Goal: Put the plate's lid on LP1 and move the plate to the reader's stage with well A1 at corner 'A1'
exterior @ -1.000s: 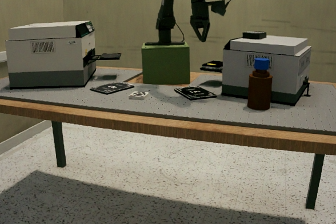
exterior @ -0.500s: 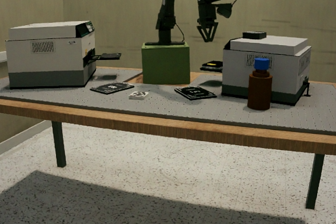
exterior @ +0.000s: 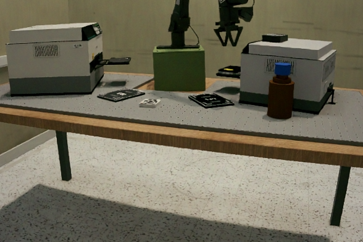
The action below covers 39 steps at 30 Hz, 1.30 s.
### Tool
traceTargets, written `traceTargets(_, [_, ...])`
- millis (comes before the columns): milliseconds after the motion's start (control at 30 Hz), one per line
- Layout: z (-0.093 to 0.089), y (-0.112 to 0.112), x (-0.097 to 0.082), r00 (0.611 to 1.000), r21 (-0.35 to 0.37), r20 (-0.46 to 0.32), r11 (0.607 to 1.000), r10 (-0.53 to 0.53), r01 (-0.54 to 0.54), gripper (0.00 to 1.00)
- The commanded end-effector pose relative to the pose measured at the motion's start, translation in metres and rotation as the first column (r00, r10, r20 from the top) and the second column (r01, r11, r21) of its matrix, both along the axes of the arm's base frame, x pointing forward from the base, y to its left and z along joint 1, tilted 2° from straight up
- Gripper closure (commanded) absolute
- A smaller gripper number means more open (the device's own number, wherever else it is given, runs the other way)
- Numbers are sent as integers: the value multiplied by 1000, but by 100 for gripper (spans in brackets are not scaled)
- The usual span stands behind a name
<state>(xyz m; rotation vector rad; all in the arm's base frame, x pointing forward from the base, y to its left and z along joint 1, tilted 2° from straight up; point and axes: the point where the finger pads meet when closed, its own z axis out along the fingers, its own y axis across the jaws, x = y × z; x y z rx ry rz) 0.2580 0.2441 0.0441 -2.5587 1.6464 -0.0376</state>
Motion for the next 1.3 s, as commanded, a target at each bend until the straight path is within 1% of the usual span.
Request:
traceTargets(0, [13,10,-9,997,32,41,998,60,-61,0])
traceTargets(33, [12,11,-13,998,31,41,998,51,-52,0])
traceTargets(67, [11,12,-17,996,29,36,996,86,-87,0])
traceTargets(100, [16,16,-19,993,32,41,993,112,-113,0])
traceTargets(133, [17,18,-22,990,29,39,990,138,-139,0])
traceTargets(167, [9,14,-30,988,15,25,988,155,-155,0])
traceTargets(233, [7,11,-42,978,-3,-2,978,207,-207,0])
traceTargets(300, [7,11,-42,978,-3,-2,978,207,-207,0])
traceTargets(333, [18,22,-37,972,20,29,972,233,-233,0])
traceTargets(367, [18,24,-40,966,20,31,966,258,-259,0])
traceTargets(400, [9,17,-50,959,-2,2,959,284,-284,0])
traceTargets(433, [5,17,-55,958,-3,1,958,288,-288,0])
traceTargets(533, [4,20,-65,962,-1,6,962,273,-273,0])
traceTargets(600, [2,16,-77,941,-20,-21,941,337,-338,0])
traceTargets(633, [10,25,-75,932,-4,3,932,362,-362,0])
traceTargets(667, [8,25,-79,922,-7,-1,922,386,-386,0])
traceTargets(700, [1,20,-87,912,-20,-18,912,410,-411,0])
traceTargets(733, [0,20,-91,910,-20,-19,910,414,-414,0])
traceTargets(767, [-1,19,-95,899,-38,-31,899,436,-437,0])
traceTargets(800, [8,30,-90,889,-34,2,888,458,-458,0])
traceTargets(867, [8,30,-90,889,-34,2,888,458,-458,0])
traceTargets(900, [4,31,-93,877,-47,-6,876,480,-480,0])
traceTargets(933, [-6,30,-98,865,-70,-37,862,501,-502,0])
traceTargets(967, [-8,31,-102,859,-74,-39,855,511,-513,0])
traceTargets(1000, [-12,33,-106,859,-62,-31,856,512,-513,0])
traceTargets(1067, [-11,22,-120,830,-74,-61,827,554,-558,0])
traceTargets(1133, [-12,21,-128,800,-82,-70,796,596,-600,0])
traceTargets(1167, [-13,21,-132,794,-83,-73,790,604,-608,0])
traceTargets(1267, [-13,21,-141,744,-89,-80,739,663,-668,0])
